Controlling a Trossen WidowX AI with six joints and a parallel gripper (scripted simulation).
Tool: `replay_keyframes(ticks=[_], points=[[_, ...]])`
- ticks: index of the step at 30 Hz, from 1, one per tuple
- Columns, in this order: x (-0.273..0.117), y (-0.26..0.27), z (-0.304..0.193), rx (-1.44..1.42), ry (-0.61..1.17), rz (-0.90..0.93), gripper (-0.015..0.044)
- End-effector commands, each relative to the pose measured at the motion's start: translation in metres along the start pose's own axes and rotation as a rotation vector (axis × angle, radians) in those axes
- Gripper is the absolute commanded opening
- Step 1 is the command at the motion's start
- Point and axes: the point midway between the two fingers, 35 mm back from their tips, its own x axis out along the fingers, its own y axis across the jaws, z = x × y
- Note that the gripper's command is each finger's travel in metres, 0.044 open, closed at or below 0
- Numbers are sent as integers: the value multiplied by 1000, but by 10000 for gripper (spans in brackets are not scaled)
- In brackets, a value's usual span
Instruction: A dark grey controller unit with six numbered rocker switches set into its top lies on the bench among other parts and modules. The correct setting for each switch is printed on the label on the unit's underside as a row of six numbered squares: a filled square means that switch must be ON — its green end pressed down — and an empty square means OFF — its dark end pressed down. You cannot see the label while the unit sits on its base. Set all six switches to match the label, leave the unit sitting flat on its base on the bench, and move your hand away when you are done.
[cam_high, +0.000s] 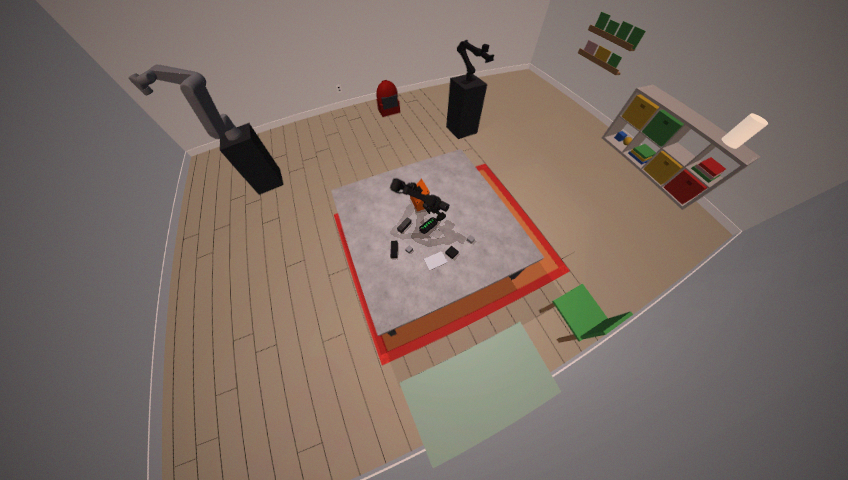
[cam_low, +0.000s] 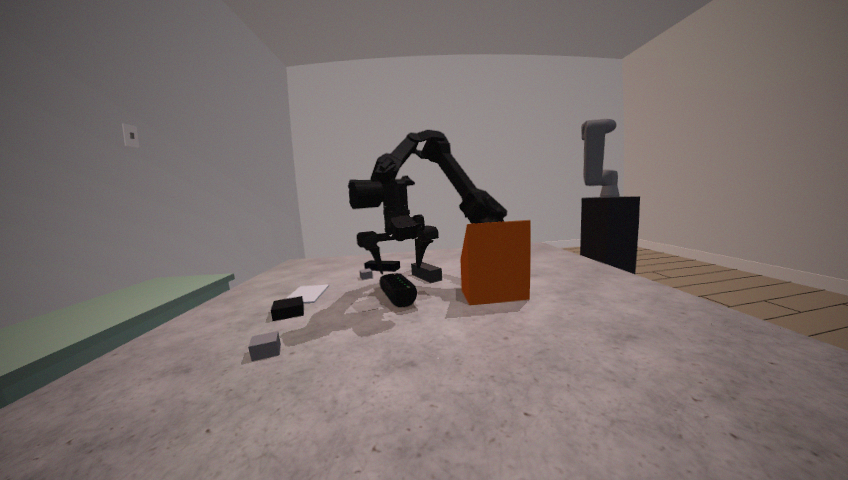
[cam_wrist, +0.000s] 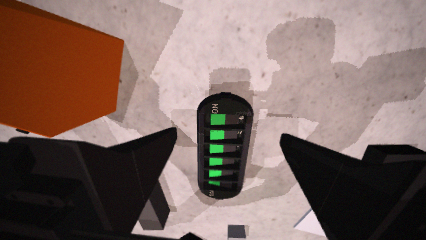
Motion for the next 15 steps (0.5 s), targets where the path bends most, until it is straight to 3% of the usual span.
replay_keyframes(ticks=[1,15], points=[[7,0,2,-3,-4,4,440],[29,-1,2,-3,-4,3,440]])
